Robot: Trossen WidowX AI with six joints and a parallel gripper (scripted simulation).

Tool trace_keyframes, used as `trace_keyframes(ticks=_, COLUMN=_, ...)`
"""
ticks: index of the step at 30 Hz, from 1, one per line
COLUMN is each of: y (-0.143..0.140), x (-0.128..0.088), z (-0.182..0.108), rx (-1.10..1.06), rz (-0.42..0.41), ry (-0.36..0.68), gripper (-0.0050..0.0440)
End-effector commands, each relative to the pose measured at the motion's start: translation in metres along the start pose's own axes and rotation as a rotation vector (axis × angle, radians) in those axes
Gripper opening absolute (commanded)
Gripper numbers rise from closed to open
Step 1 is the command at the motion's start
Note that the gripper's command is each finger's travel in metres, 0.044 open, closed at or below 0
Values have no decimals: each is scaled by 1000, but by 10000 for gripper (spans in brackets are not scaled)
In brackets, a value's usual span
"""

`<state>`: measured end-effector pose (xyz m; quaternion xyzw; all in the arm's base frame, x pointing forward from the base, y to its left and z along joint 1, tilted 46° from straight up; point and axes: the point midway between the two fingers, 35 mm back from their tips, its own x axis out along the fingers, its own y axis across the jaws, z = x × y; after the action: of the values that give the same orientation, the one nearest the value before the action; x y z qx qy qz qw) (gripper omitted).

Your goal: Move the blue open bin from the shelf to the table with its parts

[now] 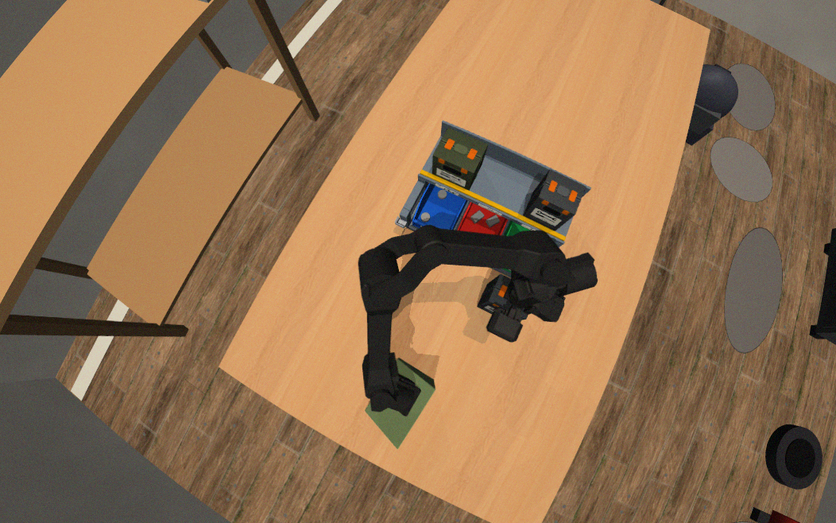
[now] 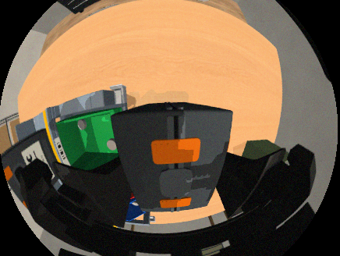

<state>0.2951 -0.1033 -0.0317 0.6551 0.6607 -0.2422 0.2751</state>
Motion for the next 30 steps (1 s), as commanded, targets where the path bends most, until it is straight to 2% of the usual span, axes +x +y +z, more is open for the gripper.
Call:
trace_keyframes(ticks=1, y=9, x=-20, z=0, rx=-18, rz=48, ry=-38, gripper=0)
trace_keyframes(ticks=5, y=9, x=-20, z=0, rx=-18, rz=48, ry=-38, gripper=0)
trace_keyframes(ticks=6, y=5, x=-10, z=-2, rx=-15, rz=21, ry=-20, gripper=0)
trace_keyframes(ticks=10, y=11, x=-23, z=-5, rx=-18, rz=49, ry=-38, gripper=0)
trace_keyframes(ticks=22, y=11, x=-23, z=-5, rx=-18, rz=49, ry=-38, gripper=0)
trace_keyframes(ticks=23, y=6, x=-11, z=-6, rx=-15, rz=18, ry=-18, gripper=0)
trace_keyframes(ticks=27, y=11, x=-24, z=-8, rx=-18, rz=49, ry=-38, gripper=0)
trace_keyframes(ticks=30, y=11, x=-24, z=-8, rx=-18, rz=49, ry=-38, gripper=0)
